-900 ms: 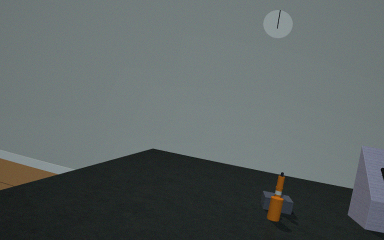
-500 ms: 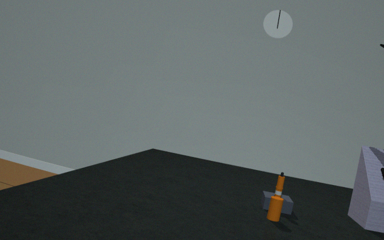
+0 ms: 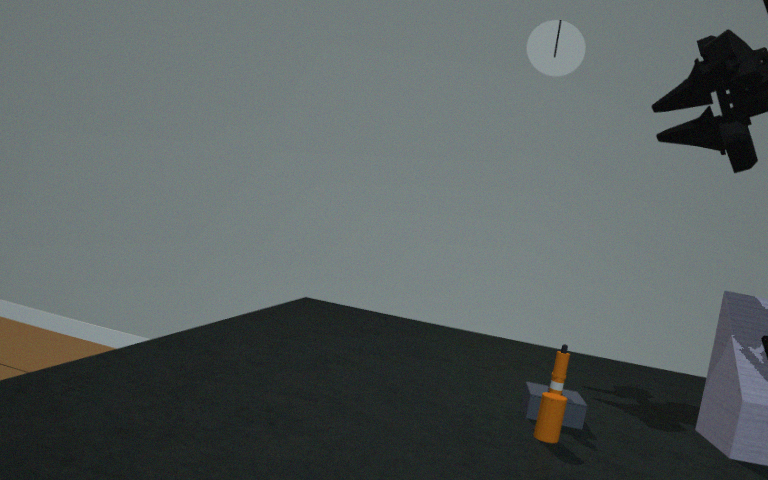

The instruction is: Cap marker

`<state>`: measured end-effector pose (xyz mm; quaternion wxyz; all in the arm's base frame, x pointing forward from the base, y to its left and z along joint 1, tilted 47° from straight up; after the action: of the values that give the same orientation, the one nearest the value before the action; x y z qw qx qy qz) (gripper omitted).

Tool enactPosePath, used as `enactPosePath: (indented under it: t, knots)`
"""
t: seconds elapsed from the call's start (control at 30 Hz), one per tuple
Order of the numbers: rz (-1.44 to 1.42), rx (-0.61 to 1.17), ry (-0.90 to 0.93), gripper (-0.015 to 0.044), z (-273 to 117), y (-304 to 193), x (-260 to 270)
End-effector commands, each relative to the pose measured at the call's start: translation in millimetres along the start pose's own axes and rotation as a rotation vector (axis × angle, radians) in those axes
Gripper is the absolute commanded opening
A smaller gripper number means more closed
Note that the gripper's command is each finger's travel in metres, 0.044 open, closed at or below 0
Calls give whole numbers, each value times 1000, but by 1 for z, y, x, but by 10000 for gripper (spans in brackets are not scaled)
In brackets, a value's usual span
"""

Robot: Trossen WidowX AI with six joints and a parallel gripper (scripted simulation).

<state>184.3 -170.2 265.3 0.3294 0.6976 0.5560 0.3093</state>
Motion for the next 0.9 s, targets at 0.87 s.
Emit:
enactPosePath:
  t: [0.87]
  knots:
    - [553,1025,583,248,188,-76,225]
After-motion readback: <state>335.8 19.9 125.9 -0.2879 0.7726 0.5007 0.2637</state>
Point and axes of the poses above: the point midway between the two fingers, 35 mm back from their tips, its own z axis out along the fingers, its own x axis across the jaws, y = z × x, the point moved 3 cm from there along -z, back along the fingers, and after that the axes turned 15 degrees about z, right-handed, at the moved point
